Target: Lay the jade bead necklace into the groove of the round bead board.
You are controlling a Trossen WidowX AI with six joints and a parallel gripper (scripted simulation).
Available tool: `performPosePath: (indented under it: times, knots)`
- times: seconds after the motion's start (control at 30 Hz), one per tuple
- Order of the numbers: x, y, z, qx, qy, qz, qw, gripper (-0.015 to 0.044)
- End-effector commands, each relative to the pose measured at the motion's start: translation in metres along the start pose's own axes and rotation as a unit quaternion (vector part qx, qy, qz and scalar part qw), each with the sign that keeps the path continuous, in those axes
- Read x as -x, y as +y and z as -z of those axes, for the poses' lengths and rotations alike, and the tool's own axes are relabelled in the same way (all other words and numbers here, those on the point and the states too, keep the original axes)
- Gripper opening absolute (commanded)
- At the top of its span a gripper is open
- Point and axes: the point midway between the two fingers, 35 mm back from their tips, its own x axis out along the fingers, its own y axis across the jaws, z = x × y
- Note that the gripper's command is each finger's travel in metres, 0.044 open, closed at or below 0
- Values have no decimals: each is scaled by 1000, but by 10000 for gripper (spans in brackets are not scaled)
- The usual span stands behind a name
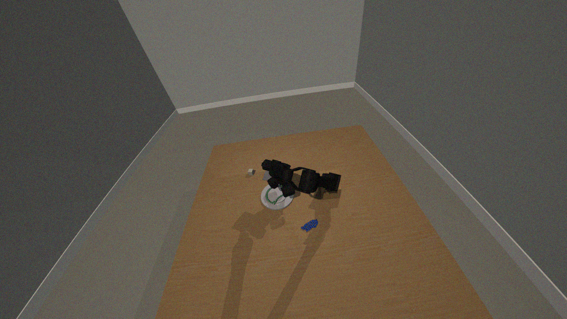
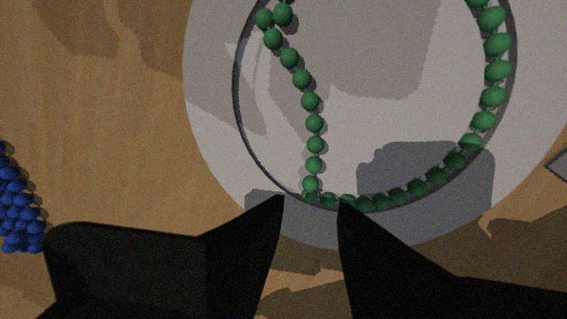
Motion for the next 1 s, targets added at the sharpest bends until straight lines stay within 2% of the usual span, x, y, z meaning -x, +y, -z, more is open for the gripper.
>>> performPosePath:
  times: [0.0, 0.77, 0.9, 0.97]
  knots:
    - [-1, -1, 0, 0, -1, 0, 1000, 120]
    - [-32, 1, 0, -1, 0, -1, 1000, 120]
    - [-29, 1, -1, 4, -1, 1, 1000, 15]
    - [-29, 1, -1, 4, -1, 1, 1000, 0]
